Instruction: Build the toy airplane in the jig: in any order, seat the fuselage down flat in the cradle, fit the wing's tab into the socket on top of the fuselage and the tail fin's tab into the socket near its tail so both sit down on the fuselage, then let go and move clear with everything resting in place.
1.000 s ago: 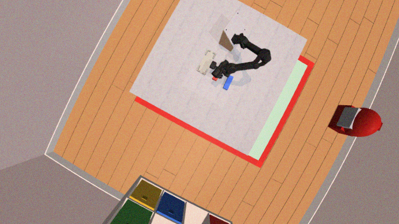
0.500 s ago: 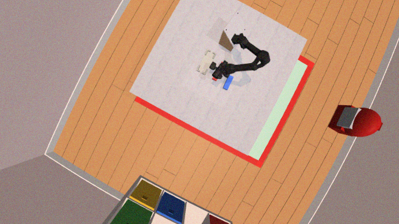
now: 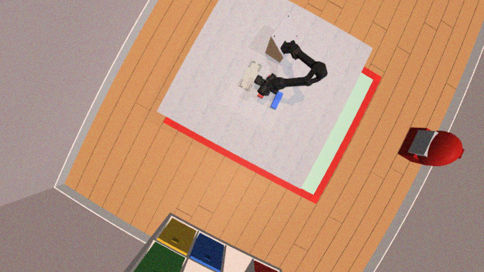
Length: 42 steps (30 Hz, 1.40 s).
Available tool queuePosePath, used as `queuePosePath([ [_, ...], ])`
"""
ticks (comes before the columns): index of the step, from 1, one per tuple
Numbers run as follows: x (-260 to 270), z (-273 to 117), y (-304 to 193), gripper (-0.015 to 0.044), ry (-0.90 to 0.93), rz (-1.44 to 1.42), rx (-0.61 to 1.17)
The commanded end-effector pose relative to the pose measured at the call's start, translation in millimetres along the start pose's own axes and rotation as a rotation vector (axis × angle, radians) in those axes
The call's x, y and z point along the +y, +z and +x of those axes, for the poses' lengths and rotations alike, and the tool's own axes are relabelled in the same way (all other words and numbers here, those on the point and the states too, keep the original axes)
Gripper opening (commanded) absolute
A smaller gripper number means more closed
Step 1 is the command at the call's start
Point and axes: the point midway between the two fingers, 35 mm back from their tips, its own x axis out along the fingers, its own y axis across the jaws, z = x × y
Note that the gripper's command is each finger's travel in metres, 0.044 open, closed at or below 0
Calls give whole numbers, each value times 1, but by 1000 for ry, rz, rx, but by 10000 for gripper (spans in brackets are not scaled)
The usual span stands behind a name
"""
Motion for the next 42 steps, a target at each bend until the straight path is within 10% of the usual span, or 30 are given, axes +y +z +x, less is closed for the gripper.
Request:
queuePosePath([
  [1, 0, 0, 0, 170, 2, 6, 0],
  [9, -2, -9, 2, 0, -3, 6, -1],
  [42, -4, -109, 4, 0, -10, 6, 1],
])
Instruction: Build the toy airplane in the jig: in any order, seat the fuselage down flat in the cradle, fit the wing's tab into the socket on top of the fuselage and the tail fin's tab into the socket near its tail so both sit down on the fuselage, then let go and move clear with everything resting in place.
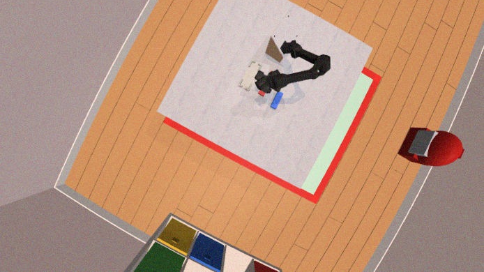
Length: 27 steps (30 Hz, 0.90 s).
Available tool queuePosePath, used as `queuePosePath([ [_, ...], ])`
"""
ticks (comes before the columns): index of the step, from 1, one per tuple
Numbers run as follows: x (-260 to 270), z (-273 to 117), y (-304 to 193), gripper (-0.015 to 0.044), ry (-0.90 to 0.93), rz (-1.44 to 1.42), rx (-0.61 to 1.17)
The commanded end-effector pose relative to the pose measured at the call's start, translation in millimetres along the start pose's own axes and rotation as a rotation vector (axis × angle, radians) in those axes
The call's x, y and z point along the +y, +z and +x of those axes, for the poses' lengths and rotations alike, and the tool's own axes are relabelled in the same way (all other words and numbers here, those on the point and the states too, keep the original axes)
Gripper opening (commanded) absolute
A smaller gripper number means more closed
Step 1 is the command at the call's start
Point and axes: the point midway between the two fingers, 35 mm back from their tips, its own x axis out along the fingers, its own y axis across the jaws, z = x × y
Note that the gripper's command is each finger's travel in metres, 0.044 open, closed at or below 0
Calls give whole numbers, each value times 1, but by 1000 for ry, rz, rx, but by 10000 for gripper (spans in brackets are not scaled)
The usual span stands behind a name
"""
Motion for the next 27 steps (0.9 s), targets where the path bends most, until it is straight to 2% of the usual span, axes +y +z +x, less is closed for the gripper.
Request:
queuePosePath([
  [1, 1, -14, 1, 0, -4, -11, -7],
  [8, 3, -31, -3, 0, 1, -12, -7],
  [27, -51, -12, 0, 0, -4, -2, -8],
])
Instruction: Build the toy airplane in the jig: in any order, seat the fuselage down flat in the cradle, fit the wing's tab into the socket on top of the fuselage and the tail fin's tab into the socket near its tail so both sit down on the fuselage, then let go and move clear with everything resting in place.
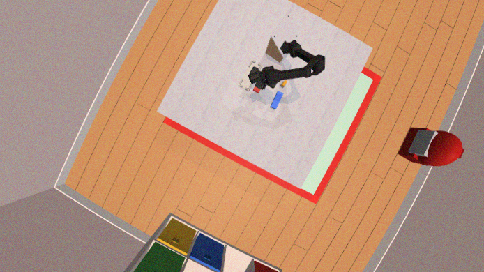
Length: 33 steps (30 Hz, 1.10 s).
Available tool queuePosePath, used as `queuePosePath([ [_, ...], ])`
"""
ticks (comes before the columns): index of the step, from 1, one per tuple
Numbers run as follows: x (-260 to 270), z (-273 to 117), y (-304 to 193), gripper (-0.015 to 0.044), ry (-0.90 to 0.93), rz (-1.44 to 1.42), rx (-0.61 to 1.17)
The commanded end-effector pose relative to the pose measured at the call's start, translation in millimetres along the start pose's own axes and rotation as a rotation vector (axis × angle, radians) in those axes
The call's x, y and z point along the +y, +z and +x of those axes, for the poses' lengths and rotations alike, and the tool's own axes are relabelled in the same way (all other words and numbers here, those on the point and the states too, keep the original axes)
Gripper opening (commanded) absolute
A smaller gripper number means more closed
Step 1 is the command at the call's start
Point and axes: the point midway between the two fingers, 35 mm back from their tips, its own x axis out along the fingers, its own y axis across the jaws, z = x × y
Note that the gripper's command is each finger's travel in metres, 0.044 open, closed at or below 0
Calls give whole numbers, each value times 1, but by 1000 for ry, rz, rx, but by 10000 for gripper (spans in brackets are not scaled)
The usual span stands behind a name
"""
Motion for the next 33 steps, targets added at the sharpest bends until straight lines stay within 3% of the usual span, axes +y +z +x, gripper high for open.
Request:
queuePosePath([
  [1, -12, 3, 1, 0, -7, -7, -5],
  [33, -105, 48, -20, 0, -6, 9, -5],
])
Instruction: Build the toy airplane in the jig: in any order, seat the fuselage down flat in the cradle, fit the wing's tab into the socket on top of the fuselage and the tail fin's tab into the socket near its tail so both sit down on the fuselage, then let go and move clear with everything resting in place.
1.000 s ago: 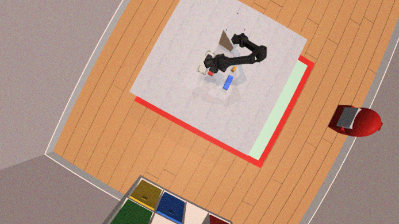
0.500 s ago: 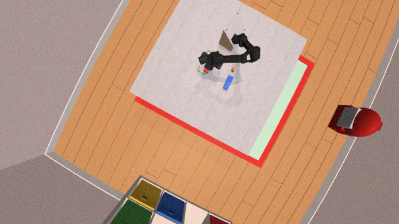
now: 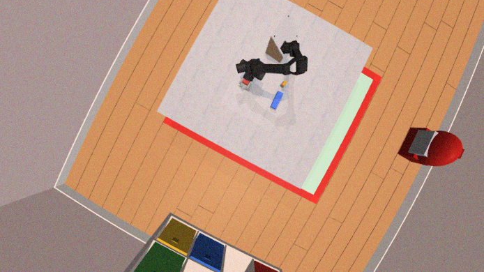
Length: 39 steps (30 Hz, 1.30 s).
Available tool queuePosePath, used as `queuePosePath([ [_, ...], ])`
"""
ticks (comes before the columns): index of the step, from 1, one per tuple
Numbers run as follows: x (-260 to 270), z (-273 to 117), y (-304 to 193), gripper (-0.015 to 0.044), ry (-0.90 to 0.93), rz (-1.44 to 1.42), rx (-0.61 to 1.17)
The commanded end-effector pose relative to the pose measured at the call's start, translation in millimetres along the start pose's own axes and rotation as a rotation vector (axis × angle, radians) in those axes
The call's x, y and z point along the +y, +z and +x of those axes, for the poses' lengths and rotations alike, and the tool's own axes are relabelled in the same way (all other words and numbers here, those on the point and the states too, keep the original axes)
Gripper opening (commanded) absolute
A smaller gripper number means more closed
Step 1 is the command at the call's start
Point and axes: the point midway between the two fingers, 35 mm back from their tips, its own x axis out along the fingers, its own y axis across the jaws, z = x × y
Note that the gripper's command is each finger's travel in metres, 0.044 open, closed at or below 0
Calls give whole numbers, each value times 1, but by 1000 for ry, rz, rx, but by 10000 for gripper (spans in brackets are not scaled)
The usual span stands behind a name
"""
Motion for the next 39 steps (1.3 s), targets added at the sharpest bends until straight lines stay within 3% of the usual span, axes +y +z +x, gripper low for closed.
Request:
queuePosePath([
  [1, -9, 3, -2, 0, -6, -7, -4],
  [2, -10, 4, -2, 0, -6, -7, -4],
  [10, -10, 4, -2, 195, -6, -7, -4],
  [39, -11, 27, -1, 195, -6, -7, -4],
])
